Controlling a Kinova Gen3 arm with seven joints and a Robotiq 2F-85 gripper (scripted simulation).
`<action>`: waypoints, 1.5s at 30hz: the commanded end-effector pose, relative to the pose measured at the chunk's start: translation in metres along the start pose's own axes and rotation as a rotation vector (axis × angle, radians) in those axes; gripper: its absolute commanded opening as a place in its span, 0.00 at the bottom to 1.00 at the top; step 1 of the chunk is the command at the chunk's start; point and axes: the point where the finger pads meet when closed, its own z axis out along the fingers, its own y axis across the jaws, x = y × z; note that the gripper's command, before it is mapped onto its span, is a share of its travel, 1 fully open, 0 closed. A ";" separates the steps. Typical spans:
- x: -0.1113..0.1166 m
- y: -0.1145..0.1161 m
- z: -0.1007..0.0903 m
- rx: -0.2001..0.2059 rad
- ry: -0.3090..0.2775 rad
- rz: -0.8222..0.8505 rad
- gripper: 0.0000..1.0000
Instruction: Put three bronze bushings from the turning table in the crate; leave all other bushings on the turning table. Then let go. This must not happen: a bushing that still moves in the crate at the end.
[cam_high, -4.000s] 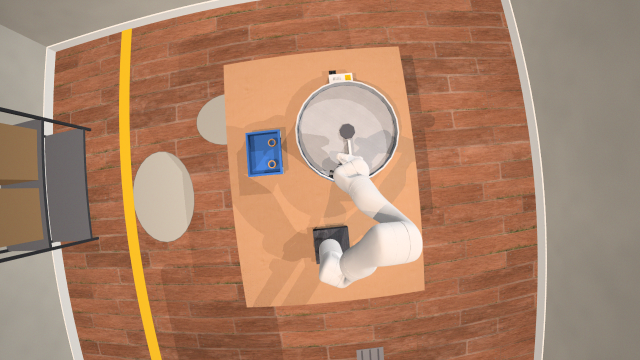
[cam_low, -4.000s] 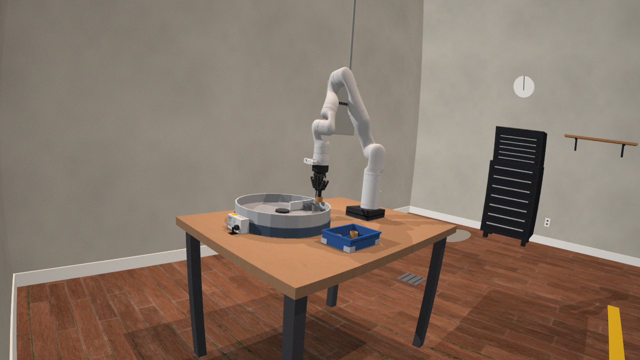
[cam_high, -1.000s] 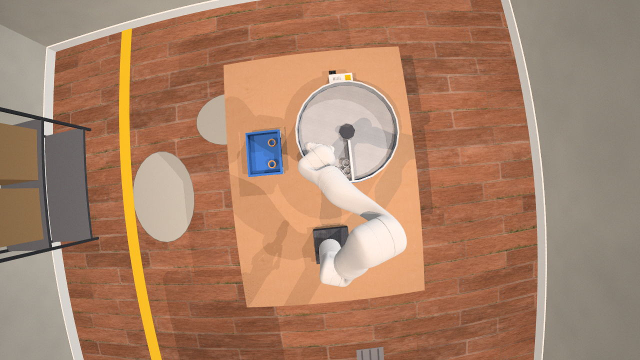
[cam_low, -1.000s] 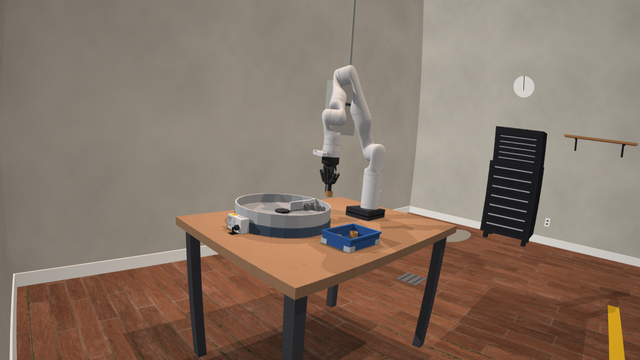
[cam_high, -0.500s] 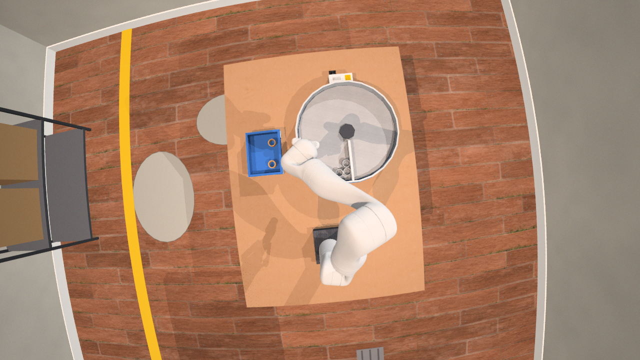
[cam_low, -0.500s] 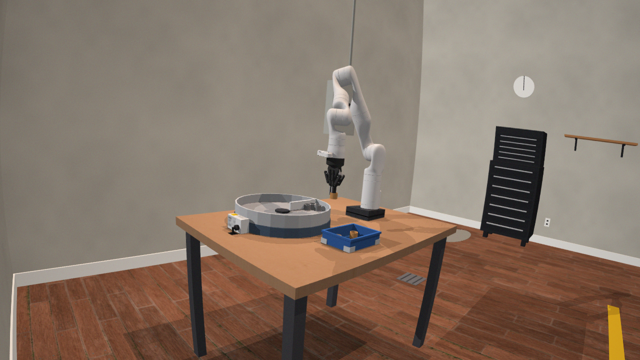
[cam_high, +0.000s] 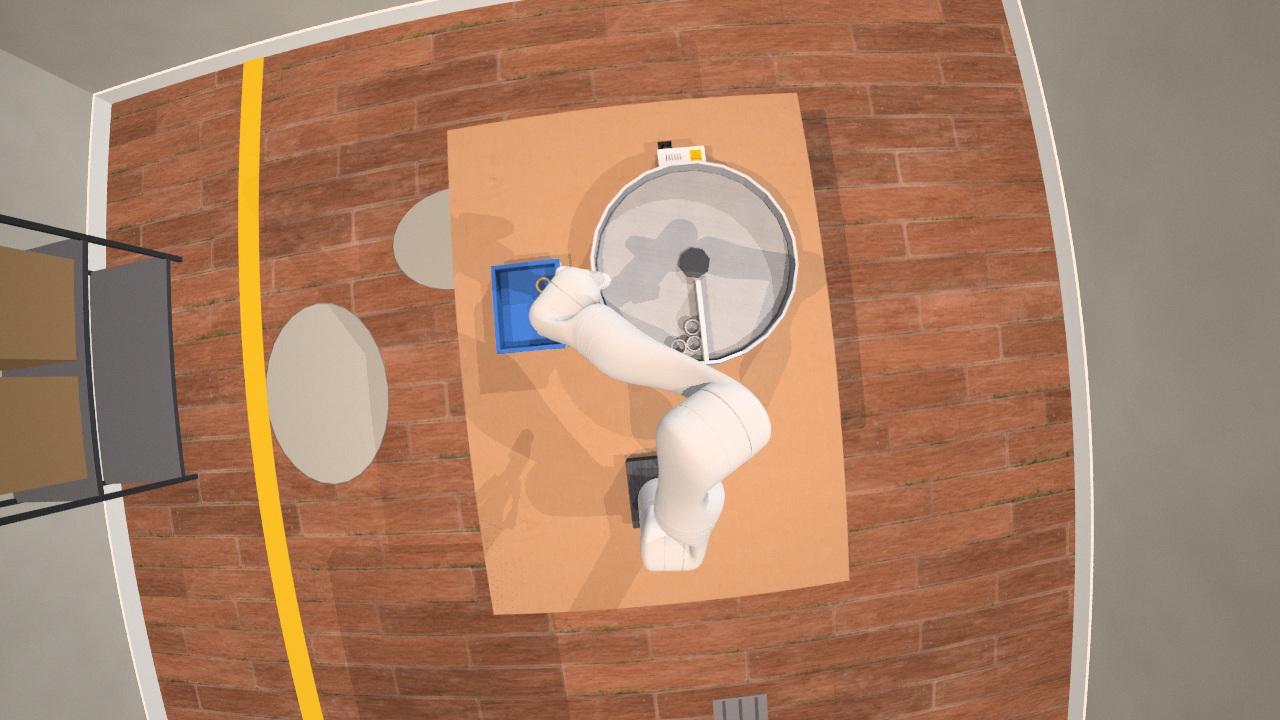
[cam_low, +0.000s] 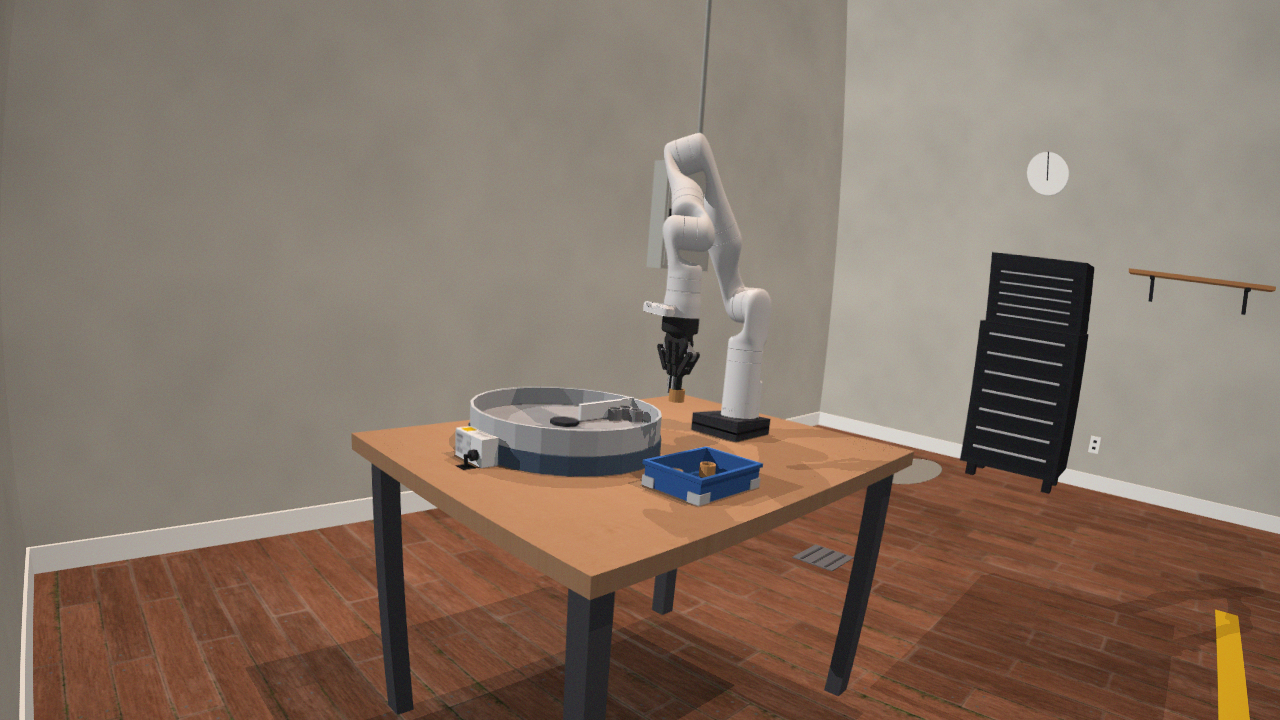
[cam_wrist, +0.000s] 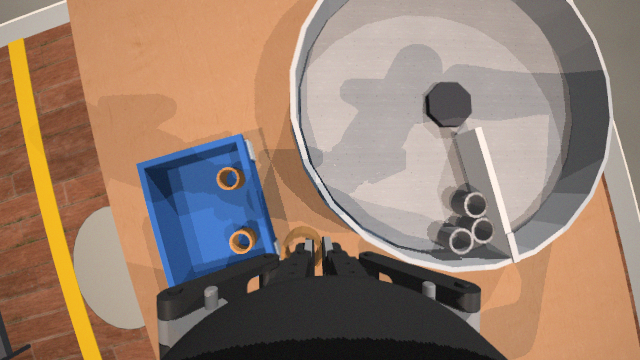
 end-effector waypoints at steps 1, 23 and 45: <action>-0.003 -0.007 0.003 -0.001 -0.007 -0.015 0.00; 0.004 -0.059 0.003 -0.001 -0.005 -0.014 0.00; 0.010 -0.111 0.017 0.000 -0.004 -0.013 0.00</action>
